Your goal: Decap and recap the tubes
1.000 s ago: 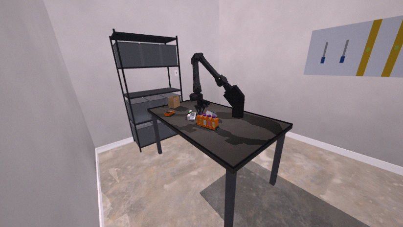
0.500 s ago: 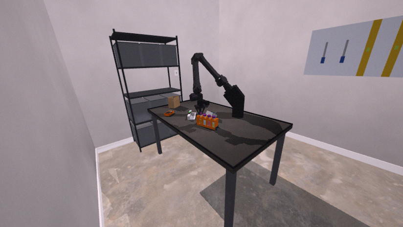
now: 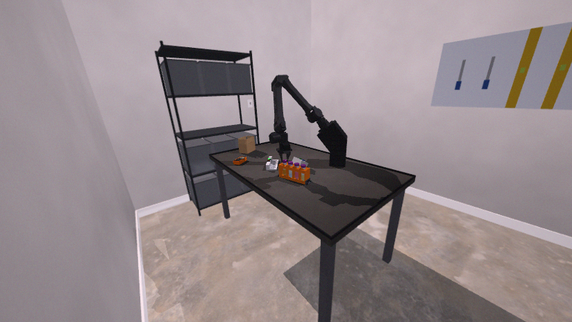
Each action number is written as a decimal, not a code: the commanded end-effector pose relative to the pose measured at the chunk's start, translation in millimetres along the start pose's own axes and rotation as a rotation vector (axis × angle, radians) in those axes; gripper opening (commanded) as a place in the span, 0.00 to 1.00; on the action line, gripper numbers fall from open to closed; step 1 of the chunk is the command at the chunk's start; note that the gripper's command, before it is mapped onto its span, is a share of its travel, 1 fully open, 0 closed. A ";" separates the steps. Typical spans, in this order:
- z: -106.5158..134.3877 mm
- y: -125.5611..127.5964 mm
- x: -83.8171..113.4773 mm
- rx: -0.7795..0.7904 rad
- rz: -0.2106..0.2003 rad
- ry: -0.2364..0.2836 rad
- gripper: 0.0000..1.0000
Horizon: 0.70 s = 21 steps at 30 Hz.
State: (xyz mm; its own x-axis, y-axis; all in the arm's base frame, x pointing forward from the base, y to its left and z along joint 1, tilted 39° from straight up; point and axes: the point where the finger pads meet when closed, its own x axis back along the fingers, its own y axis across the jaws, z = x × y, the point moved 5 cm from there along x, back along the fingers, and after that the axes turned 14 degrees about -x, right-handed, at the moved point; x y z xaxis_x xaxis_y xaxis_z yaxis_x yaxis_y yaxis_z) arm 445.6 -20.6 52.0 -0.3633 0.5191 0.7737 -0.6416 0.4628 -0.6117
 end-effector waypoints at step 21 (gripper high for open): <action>2.2 4.3 -7.0 -1.044 -0.007 0.017 0.00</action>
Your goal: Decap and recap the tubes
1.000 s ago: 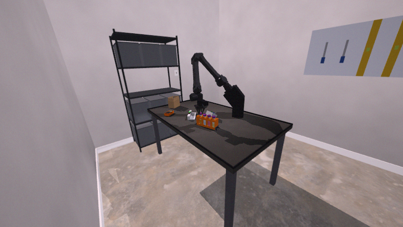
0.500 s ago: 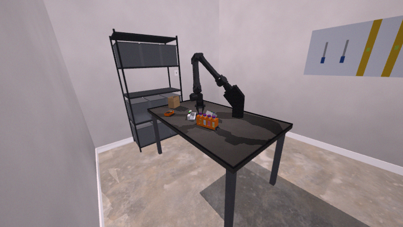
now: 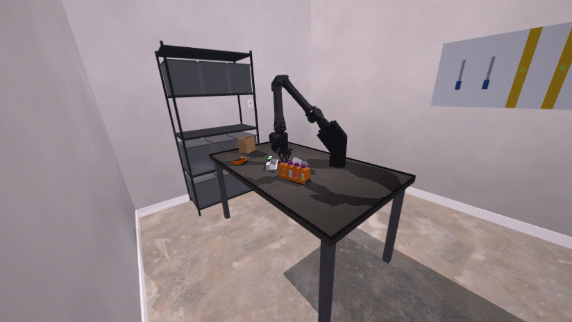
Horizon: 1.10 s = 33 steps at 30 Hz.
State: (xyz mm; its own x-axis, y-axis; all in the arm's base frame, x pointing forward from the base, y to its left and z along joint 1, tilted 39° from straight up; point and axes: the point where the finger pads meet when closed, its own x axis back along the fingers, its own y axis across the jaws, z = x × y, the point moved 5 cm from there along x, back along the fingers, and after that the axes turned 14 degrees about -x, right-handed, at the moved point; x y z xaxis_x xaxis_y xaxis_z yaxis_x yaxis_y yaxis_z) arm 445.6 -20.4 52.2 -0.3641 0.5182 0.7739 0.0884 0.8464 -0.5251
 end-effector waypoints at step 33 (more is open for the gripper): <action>1.0 -2.0 -11.6 -1.554 0.008 0.006 0.00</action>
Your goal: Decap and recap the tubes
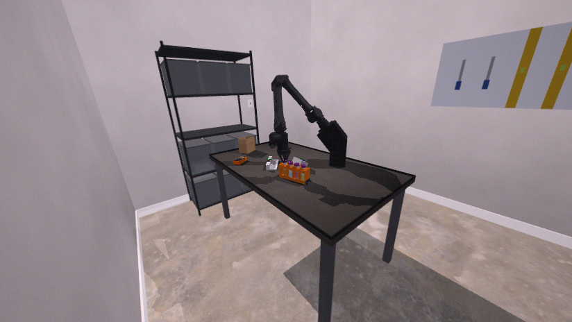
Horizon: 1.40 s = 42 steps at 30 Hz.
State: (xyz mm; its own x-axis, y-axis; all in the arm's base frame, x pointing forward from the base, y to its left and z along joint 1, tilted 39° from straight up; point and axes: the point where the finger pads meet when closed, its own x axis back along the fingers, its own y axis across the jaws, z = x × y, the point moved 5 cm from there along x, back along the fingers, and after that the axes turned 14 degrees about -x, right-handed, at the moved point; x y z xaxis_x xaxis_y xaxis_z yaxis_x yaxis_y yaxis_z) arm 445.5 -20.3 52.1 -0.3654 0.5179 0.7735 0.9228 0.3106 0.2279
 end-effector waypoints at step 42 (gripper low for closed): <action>2.9 1.0 5.1 -0.298 -0.001 0.004 0.49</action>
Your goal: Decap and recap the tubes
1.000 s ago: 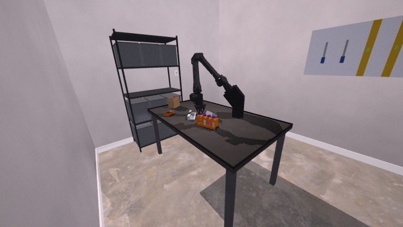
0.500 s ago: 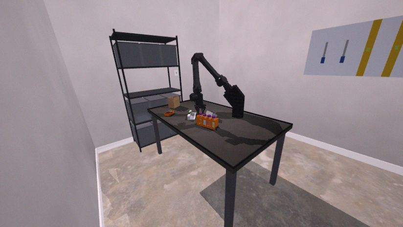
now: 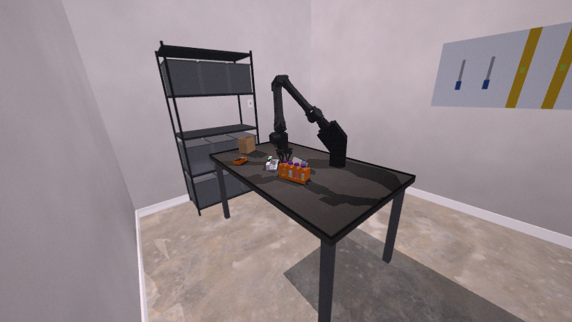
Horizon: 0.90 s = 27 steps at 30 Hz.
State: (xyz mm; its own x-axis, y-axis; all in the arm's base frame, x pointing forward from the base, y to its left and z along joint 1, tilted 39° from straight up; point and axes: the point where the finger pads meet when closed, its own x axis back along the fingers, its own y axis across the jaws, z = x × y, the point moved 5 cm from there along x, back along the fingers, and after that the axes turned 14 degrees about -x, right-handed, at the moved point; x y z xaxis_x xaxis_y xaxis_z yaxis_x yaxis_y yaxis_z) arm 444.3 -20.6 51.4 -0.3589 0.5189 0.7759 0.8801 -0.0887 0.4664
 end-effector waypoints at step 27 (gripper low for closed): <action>7.7 4.0 2.0 1.097 -0.006 0.005 0.49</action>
State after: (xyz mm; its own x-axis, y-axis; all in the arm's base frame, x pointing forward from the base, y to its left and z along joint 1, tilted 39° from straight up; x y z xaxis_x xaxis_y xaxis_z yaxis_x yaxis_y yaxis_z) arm 445.7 -20.5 52.6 -0.3592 0.5198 0.7751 0.7792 0.6241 -0.0575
